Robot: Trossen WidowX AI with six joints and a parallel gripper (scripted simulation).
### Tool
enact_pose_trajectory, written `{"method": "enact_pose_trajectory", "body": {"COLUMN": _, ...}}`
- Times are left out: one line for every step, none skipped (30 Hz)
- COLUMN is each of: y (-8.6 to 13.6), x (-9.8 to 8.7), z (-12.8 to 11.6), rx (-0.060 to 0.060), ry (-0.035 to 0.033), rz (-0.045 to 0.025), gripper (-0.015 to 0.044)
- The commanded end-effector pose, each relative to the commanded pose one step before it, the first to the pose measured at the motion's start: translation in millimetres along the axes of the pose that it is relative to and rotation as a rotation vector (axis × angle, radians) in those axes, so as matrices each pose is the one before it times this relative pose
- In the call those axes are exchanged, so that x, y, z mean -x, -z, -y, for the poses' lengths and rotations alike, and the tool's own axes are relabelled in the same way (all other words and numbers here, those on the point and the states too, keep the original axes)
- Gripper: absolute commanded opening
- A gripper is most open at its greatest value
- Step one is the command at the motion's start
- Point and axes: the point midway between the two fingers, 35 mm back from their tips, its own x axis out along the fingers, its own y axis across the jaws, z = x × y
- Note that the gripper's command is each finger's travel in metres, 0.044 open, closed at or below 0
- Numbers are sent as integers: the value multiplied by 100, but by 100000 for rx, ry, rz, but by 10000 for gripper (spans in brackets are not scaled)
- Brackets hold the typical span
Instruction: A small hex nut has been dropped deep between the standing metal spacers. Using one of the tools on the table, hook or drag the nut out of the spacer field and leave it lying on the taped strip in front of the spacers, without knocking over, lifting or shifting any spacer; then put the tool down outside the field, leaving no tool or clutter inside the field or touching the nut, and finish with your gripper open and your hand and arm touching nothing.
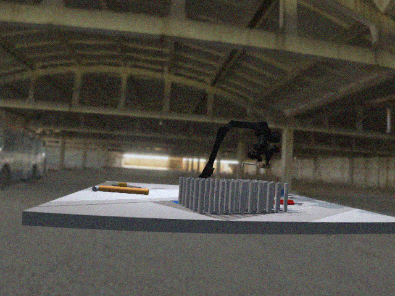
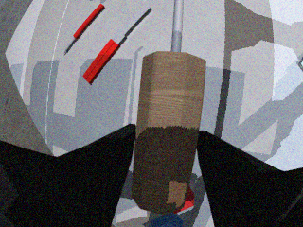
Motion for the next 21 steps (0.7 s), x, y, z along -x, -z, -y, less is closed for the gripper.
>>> {"method": "enact_pose_trajectory", "body": {"y": -990, "x": -25, "z": -367, "rx": 1832, "ry": 1203, "rz": -133, "gripper": 0}}
{"method": "enact_pose_trajectory", "body": {"y": -413, "x": -188, "z": -138, "rx": 1050, "ry": 772, "rz": -6, "gripper": 0}}
{"method": "enact_pose_trajectory", "body": {"y": -454, "x": -202, "z": -140, "rx": 1144, "ry": 835, "rz": -35, "gripper": 0}}
{"method": "enact_pose_trajectory", "body": {"y": -459, "x": -199, "z": -130, "rx": 1144, "ry": 828, "rz": -64, "gripper": 0}}
{"method": "enact_pose_trajectory", "body": {"y": -461, "x": -195, "z": -119, "rx": 1139, "ry": 817, "rz": -93, "gripper": 0}}
{"method": "enact_pose_trajectory", "body": {"y": -464, "x": -191, "z": -107, "rx": 1135, "ry": 805, "rz": -121, "gripper": 0}}
{"method": "enact_pose_trajectory", "body": {"y": -436, "x": -177, "z": -87, "rx": 1137, "ry": 832, "rz": -176, "gripper": 0}}
{"method": "enact_pose_trajectory", "body": {"y": -436, "x": -174, "z": -77, "rx": 1137, "ry": 815, "rz": -208, "gripper": 0}}
{"method": "enact_pose_trajectory", "body": {"y": -432, "x": -170, "z": -68, "rx": 1143, "ry": 793, "rz": -245, "gripper": 0}}
{"method": "enact_pose_trajectory", "body": {"y": -419, "x": -165, "z": -61, "rx": 1169, "ry": 755, "rz": -298, "gripper": 0}}
{"method": "enact_pose_trajectory", "body": {"y": -409, "x": -161, "z": -53, "rx": 1189, "ry": 718, "rz": -345, "gripper": 0}}
{"method": "enact_pose_trajectory", "body": {"y": -410, "x": -158, "z": -44, "rx": 1185, "ry": 698, "rz": -368, "gripper": 0}}
{"method": "enact_pose_trajectory", "body": {"y": -411, "x": -154, "z": -35, "rx": 1182, "ry": 678, "rz": -391, "gripper": 0}}
{"method": "enact_pose_trajectory", "body": {"y": -412, "x": -150, "z": -25, "rx": 1178, "ry": 656, "rz": -413, "gripper": 0}}
{"method": "enact_pose_trajectory", "body": {"y": -412, "x": -146, "z": -16, "rx": 1175, "ry": 634, "rz": -434, "gripper": 0}}
{"method": "enact_pose_trajectory", "body": {"y": -412, "x": -142, "z": -7, "rx": 1171, "ry": 611, "rz": -454, "gripper": 0}}
{"method": "enact_pose_trajectory", "body": {"y": -470, "x": -135, "z": 15, "rx": 1022, "ry": 633, "rz": -431, "gripper": 0}}
{"method": "enact_pose_trajectory", "body": {"y": -469, "x": -132, "z": 26, "rx": 1020, "ry": 610, "rz": -452, "gripper": 0}}
{"method": "enact_pose_trajectory", "body": {"y": -468, "x": -127, "z": 36, "rx": 1017, "ry": 586, "rz": -471, "gripper": 0}}
{"method": "enact_pose_trajectory", "body": {"y": -466, "x": -123, "z": 47, "rx": 1014, "ry": 561, "rz": -489, "gripper": 0}}
{"method": "enact_pose_trajectory", "body": {"y": -464, "x": -119, "z": 58, "rx": 1010, "ry": 536, "rz": -506, "gripper": 0}}
